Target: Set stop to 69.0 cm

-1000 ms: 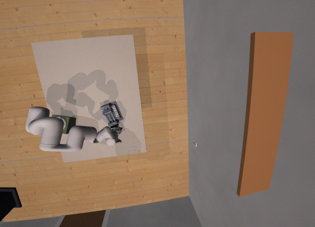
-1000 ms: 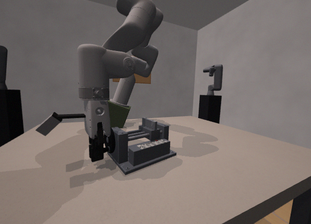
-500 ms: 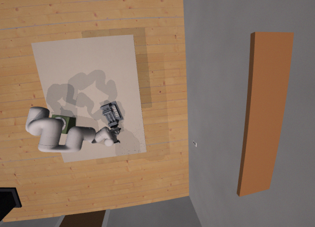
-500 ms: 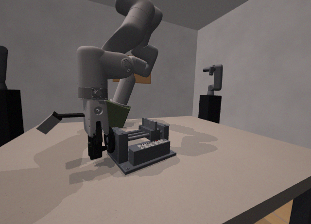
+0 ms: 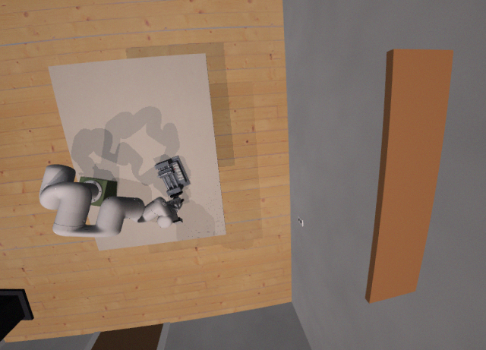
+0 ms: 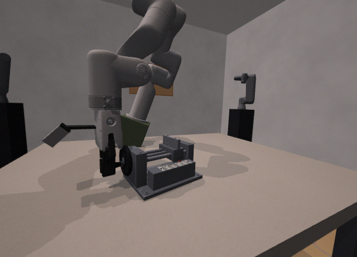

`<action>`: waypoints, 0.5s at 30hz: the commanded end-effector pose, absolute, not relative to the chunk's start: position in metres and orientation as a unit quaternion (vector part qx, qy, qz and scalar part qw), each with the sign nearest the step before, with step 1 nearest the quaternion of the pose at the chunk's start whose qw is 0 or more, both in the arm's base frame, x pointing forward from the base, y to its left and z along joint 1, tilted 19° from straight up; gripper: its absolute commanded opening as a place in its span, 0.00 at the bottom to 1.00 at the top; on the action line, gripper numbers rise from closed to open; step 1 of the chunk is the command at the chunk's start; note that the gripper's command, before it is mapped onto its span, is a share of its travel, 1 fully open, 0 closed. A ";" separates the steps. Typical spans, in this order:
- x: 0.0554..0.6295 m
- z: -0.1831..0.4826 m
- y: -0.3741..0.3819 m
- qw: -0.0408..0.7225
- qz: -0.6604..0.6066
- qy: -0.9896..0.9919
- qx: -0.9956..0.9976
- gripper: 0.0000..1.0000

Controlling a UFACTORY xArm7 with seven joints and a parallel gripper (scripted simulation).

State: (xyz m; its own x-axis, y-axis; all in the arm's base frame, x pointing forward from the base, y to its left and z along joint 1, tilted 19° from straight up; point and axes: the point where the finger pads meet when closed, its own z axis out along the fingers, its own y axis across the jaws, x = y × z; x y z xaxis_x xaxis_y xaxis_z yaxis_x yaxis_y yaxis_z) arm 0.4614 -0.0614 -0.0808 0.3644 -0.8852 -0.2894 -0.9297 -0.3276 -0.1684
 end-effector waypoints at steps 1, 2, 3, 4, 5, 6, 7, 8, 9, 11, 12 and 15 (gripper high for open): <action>0.458 -0.074 -0.066 0.154 0.071 0.560 -0.811 0.06; 0.457 -0.073 -0.067 0.154 0.071 0.560 -0.811 0.06; 0.457 -0.073 -0.067 0.154 0.071 0.560 -0.811 0.06; 0.457 -0.073 -0.067 0.154 0.071 0.560 -0.811 0.06; 0.457 -0.071 -0.068 0.154 0.071 0.560 -0.811 0.06; 0.457 -0.070 -0.068 0.154 0.071 0.560 -0.811 0.06; 0.456 -0.068 -0.069 0.154 0.071 0.560 -0.811 0.06; 0.456 -0.066 -0.070 0.154 0.071 0.560 -0.811 0.06; 0.456 -0.065 -0.070 0.154 0.071 0.560 -0.811 0.06; 0.456 -0.061 -0.071 0.154 0.071 0.560 -0.811 0.06; 0.456 -0.059 -0.072 0.154 0.071 0.560 -0.811 0.06; 0.458 -0.053 -0.073 0.154 0.071 0.560 -0.811 0.06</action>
